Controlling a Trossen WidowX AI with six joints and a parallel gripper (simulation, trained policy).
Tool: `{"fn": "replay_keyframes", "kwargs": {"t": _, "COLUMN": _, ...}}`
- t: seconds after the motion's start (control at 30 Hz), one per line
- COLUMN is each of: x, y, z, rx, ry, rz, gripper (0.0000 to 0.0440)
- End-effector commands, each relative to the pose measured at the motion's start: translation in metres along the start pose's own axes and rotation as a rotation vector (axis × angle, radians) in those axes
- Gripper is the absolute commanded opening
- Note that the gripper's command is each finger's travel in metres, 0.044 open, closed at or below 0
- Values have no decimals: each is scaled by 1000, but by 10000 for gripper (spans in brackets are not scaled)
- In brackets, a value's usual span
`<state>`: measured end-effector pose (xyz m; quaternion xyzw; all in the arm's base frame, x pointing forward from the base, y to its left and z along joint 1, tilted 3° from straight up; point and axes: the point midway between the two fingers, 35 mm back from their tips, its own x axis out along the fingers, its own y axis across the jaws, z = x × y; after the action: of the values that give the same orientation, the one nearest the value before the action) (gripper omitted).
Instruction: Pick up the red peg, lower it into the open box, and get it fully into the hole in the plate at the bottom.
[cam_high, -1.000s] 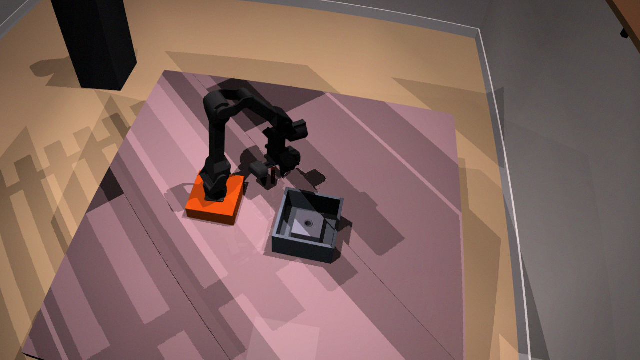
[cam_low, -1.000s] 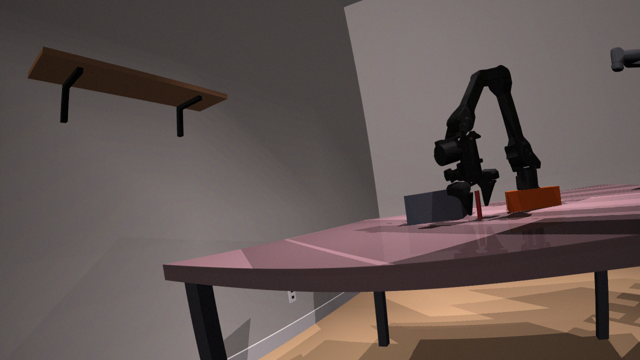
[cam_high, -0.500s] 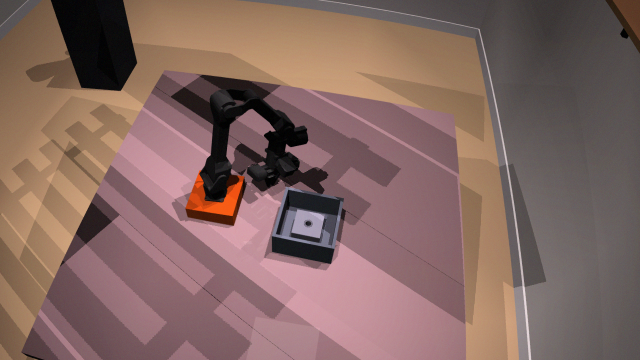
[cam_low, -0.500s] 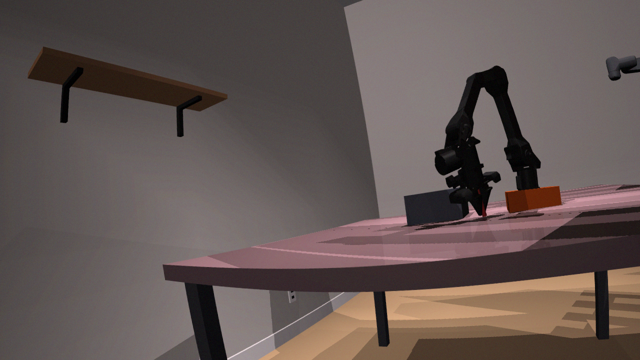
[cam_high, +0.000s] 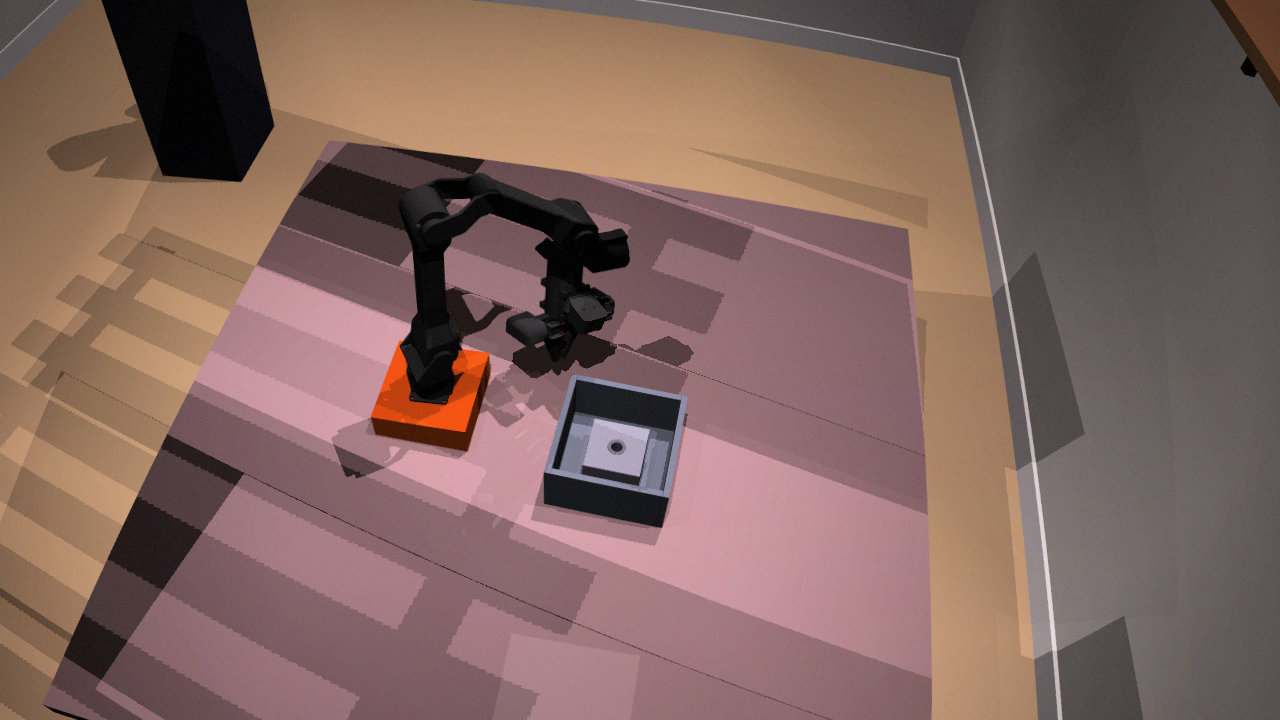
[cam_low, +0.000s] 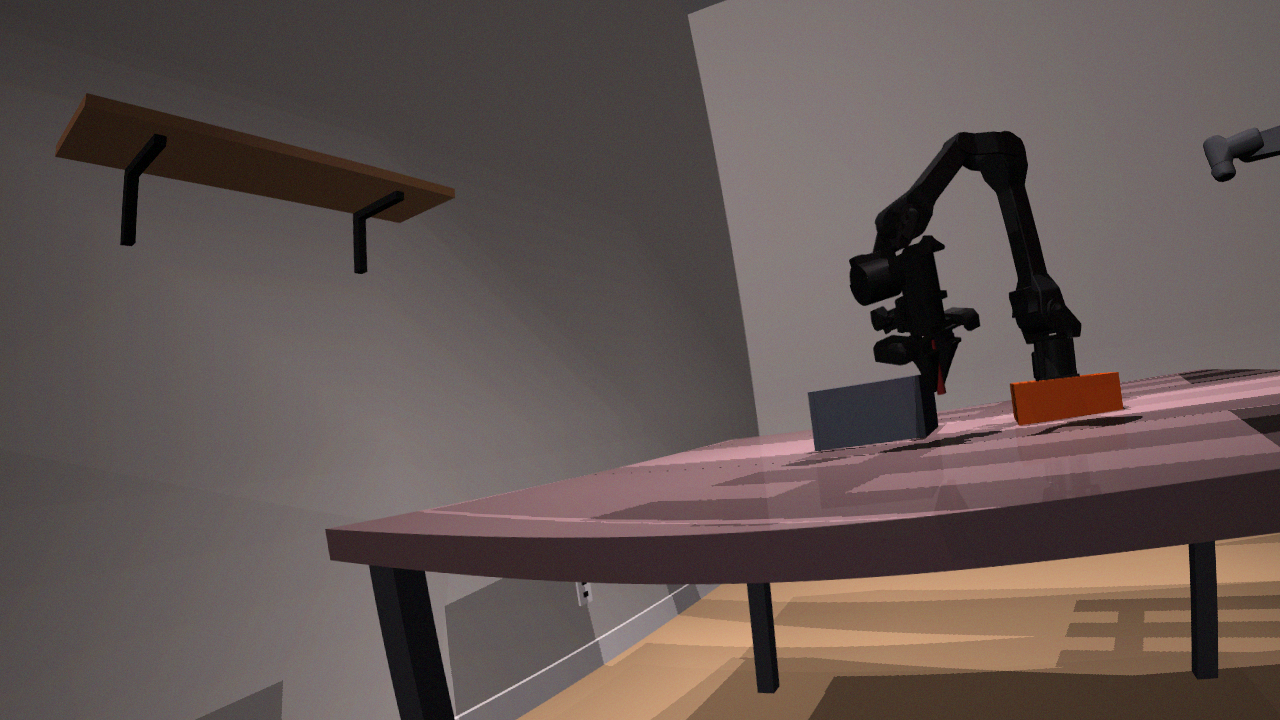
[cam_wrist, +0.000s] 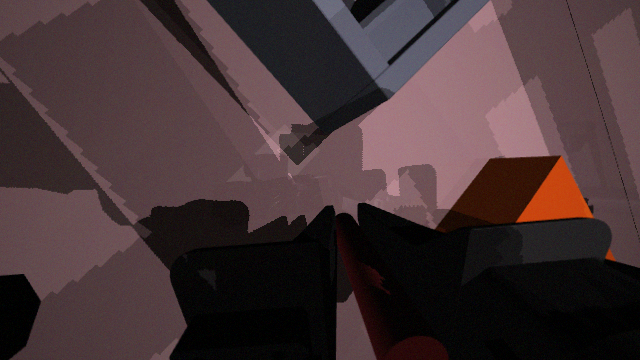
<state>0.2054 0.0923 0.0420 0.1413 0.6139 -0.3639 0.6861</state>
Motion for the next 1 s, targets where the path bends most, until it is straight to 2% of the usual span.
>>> {"fn": "replay_keyframes", "kwargs": {"t": 0.0, "x": -14, "y": -1, "z": 13, "rx": 17, "ry": -28, "rz": 13, "gripper": 0}}
{"fn": "replay_keyframes", "kwargs": {"t": 0.2, "x": -32, "y": -6, "z": 39, "rx": 83, "ry": -60, "rz": 21, "gripper": 0}}
{"fn": "replay_keyframes", "kwargs": {"t": 0.47, "x": -39, "y": -13, "z": 77, "rx": 185, "ry": -88, "rz": 31, "gripper": 0}}
{"fn": "replay_keyframes", "kwargs": {"t": 0.97, "x": -20, "y": -30, "z": 146, "rx": 287, "ry": -99, "rz": 39, "gripper": 0}}
